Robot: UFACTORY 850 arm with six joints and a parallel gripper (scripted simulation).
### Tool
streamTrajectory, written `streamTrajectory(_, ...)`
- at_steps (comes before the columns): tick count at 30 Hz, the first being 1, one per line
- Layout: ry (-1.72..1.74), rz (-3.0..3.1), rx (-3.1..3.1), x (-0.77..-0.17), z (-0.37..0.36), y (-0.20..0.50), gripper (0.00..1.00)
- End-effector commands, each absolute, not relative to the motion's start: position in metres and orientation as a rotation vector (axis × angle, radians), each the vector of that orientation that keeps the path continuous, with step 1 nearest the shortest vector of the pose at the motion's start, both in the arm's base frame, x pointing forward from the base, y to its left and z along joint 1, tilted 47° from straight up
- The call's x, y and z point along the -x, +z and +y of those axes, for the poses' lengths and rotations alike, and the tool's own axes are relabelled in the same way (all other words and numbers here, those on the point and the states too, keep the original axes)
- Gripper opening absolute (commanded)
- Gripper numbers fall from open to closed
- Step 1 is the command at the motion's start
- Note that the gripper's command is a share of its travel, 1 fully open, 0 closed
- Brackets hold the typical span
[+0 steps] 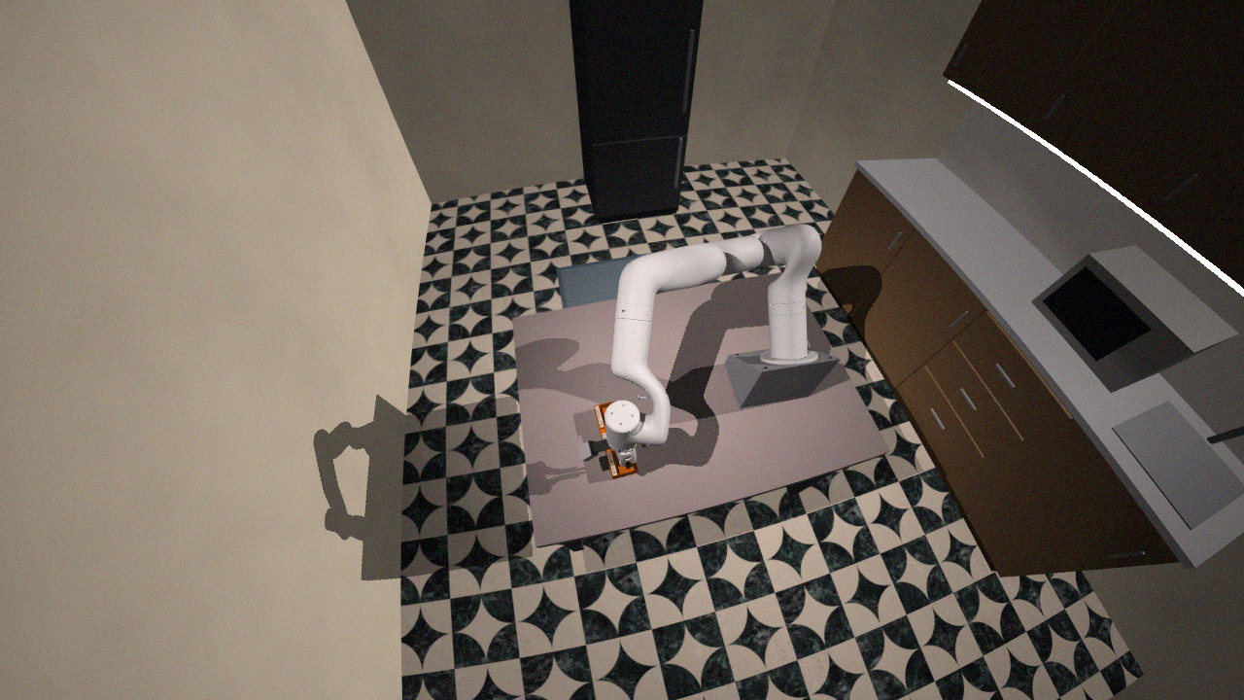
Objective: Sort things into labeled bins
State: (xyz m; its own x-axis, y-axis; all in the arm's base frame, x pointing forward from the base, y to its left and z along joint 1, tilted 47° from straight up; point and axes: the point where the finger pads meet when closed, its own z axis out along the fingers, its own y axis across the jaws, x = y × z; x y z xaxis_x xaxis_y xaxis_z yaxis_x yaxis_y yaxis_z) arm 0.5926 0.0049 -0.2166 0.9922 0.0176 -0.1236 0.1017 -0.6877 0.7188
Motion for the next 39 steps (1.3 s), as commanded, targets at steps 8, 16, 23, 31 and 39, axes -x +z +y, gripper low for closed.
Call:
streamTrajectory(8,-0.134,0.083,-2.327,-0.592,-0.009,-0.231,0.07)
streamTrajectory(16,-0.134,0.083,-2.327,-0.59,-0.024,-0.246,0.07)
streamTrajectory(23,-0.134,0.083,-2.327,-0.59,-0.032,-0.252,0.07)
streamTrajectory(31,-0.134,0.083,-2.327,-0.59,-0.032,-0.252,0.07)
streamTrajectory(39,-0.134,0.083,-2.327,-0.59,-0.031,-0.252,0.07)
